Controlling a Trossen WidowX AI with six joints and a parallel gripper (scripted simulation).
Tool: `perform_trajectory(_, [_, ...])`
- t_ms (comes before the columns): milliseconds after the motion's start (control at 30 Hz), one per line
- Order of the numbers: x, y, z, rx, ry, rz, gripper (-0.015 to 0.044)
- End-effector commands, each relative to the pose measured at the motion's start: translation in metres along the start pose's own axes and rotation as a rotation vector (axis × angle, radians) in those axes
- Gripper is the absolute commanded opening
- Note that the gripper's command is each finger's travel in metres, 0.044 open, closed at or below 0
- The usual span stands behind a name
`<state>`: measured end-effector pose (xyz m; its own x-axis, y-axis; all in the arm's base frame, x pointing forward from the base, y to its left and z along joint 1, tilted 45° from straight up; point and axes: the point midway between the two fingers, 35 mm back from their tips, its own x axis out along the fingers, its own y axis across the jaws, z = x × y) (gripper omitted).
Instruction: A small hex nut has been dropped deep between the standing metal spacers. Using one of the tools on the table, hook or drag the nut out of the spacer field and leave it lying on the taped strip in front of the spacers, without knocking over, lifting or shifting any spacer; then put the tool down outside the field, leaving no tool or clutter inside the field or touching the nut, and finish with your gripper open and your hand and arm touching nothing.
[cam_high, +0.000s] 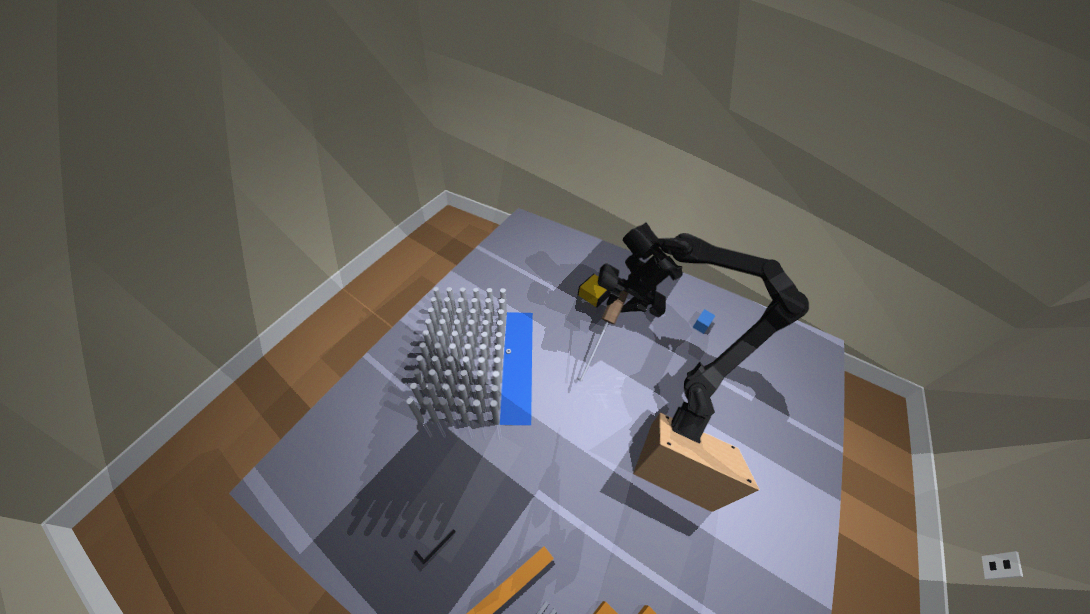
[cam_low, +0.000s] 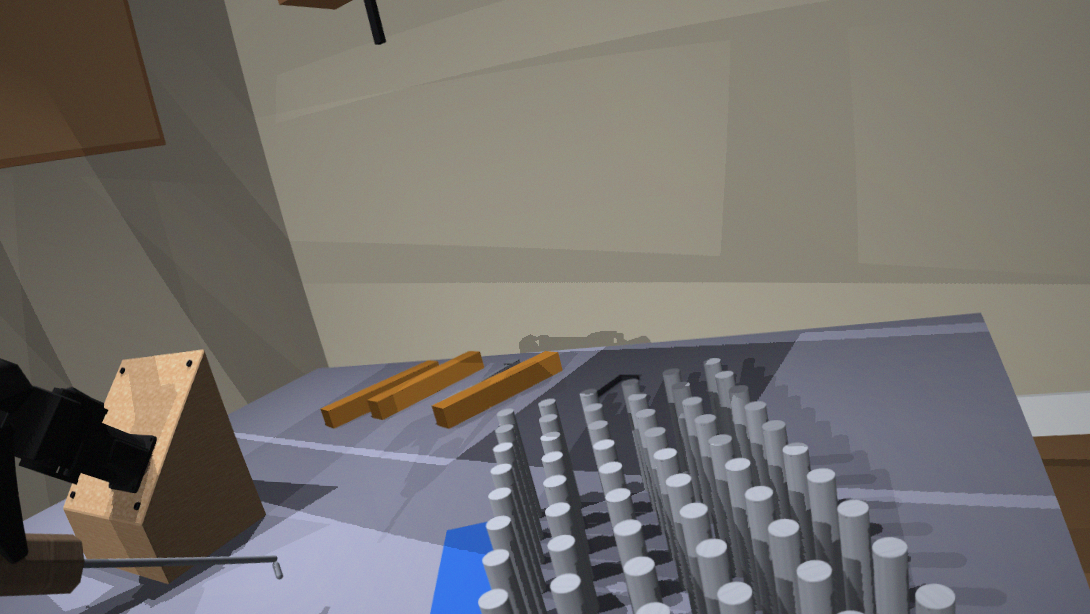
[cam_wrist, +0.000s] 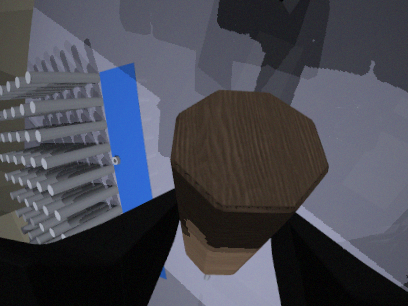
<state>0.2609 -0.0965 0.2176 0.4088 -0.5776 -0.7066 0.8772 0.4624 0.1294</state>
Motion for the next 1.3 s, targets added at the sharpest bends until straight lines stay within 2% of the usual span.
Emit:
perform_trajectory(0, [-0.004, -0.002, 0.003, -0.113, -0.024, -0.008, 0.0000])
perform_trajectory(500, [-0.018, -0.007, 0.013, -0.575, -0.126, -0.066, 0.0000])
perform_trajectory(700, [-0.035, 0.003, 0.019, -0.547, -0.189, 0.026, 0.0000])
perform_trajectory(1267, [-0.033, -0.029, 0.032, -1.020, -0.194, -0.214, 0.0000])
